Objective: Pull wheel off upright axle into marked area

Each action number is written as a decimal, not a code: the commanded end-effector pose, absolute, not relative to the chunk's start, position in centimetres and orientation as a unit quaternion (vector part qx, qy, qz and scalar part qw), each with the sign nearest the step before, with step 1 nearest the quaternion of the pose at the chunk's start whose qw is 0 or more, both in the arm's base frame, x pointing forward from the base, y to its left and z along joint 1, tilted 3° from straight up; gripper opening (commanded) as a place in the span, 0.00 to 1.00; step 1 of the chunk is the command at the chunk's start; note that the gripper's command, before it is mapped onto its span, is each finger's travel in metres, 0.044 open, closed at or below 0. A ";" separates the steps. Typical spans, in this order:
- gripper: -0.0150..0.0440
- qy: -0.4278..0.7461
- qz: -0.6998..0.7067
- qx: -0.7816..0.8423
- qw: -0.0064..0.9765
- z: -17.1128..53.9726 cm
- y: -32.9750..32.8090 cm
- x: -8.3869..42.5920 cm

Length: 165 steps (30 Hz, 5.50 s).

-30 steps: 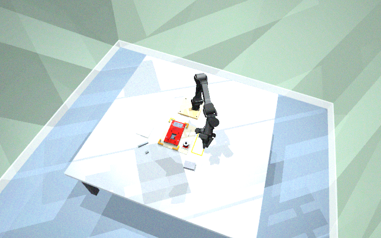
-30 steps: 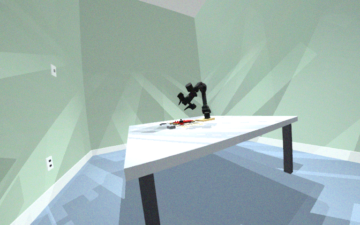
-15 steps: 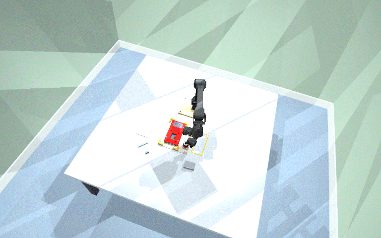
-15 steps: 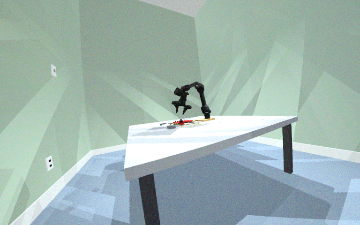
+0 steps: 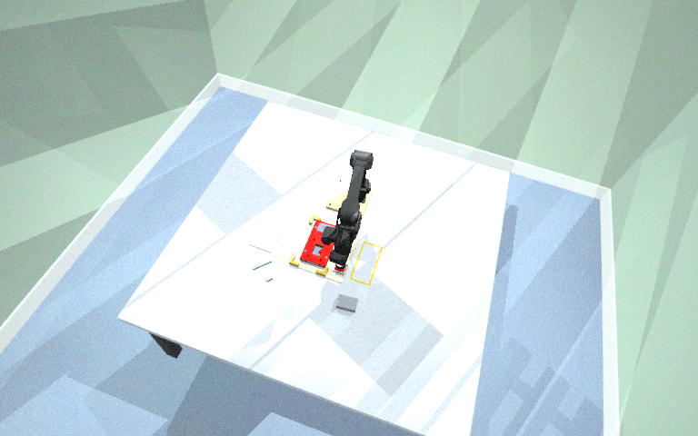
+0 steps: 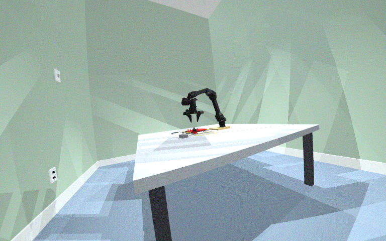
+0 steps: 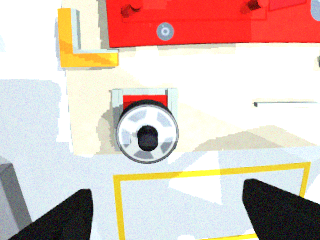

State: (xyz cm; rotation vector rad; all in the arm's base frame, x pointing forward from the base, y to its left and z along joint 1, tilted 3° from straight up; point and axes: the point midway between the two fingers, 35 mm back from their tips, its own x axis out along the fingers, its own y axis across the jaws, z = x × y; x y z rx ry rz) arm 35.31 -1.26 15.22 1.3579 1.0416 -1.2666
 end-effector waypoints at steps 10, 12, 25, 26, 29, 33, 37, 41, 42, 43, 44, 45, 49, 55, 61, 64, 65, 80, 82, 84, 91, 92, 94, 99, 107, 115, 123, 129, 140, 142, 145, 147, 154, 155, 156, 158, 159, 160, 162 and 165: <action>0.76 0.433 -0.520 0.556 0.483 13.6 -1.9 36.4; 0.76 0.433 -0.520 0.556 0.483 12.1 -1.9 36.5; 0.67 0.433 -0.525 0.554 0.480 8.2 -2.0 36.4; 0.63 0.433 -0.525 0.554 0.480 8.2 -2.0 36.4; 0.56 0.433 -0.525 0.554 0.480 8.2 -2.0 36.4; 0.52 0.433 -0.525 0.554 0.480 8.2 -2.0 36.4; 0.41 0.433 -0.525 0.554 0.480 8.2 -2.0 36.4; 0.25 0.433 -0.525 0.554 0.480 8.3 -2.0 36.4; 0.25 0.433 -0.525 0.554 0.480 8.3 -2.0 36.4; 0.25 0.433 -0.525 0.554 0.480 8.4 -2.0 36.4; 0.25 0.433 -0.525 0.554 0.480 8.4 -2.0 36.4; 0.25 0.433 -0.525 0.554 0.480 8.4 -2.0 36.4; 0.25 0.433 -0.525 0.554 0.480 8.6 -2.0 36.4; 0.25 0.433 -0.524 0.554 0.480 8.8 -2.0 36.4; 0.25 0.433 -0.524 0.554 0.480 9.0 -2.0 36.4; 0.25 0.433 -0.524 0.554 0.480 9.1 -2.0 36.4; 0.25 0.433 -0.524 0.554 0.480 9.1 -2.0 36.4; 0.25 0.433 -0.523 0.555 0.481 9.6 -2.0 36.4; 0.25 0.433 -0.523 0.555 0.481 9.7 -2.0 36.4; 0.25 0.433 -0.523 0.555 0.481 9.7 -2.0 36.3; 0.25 0.433 -0.523 0.555 0.481 9.9 -2.0 36.3; 0.25 0.433 -0.523 0.555 0.481 10.0 -2.0 36.3; 0.25 0.433 -0.523 0.555 0.481 10.0 -2.0 36.3; 0.25 0.433 -0.523 0.555 0.481 10.2 -2.0 36.3; 0.25 0.433 -0.522 0.555 0.481 10.5 -2.0 36.3; 0.25 0.433 -0.522 0.555 0.482 10.7 -2.0 36.3; 0.25 0.433 -0.522 0.555 0.482 11.0 -2.0 36.2; 0.25 0.433 -0.521 0.556 0.482 11.2 -2.0 36.2; 0.25 0.433 -0.521 0.556 0.482 11.6 -2.0 36.2; 0.25 0.433 -0.521 0.556 0.482 11.6 -2.0 36.2; 0.25 0.433 -0.521 0.556 0.482 11.7 -2.0 36.2; 0.25 0.433 -0.521 0.556 0.482 11.8 -2.0 36.2; 0.25 0.433 -0.520 0.556 0.482 13.4 -1.9 36.0; 0.25 0.433 -0.520 0.556 0.482 13.9 -1.9 36.0; 0.25 0.433 -0.520 0.556 0.482 14.5 -1.9 35.9; 0.25 0.433 -0.520 0.556 0.482 15.2 -1.9 35.8; 0.25 0.433 -0.520 0.556 0.482 15.2 -1.9 35.7; 0.25 0.433 -0.520 0.556 0.482 15.3 -2.0 35.8; 0.25 0.432 -0.523 0.555 0.480 14.3 -1.6 35.8; 0.25 0.433 -0.523 0.556 0.480 14.4 0.2 35.3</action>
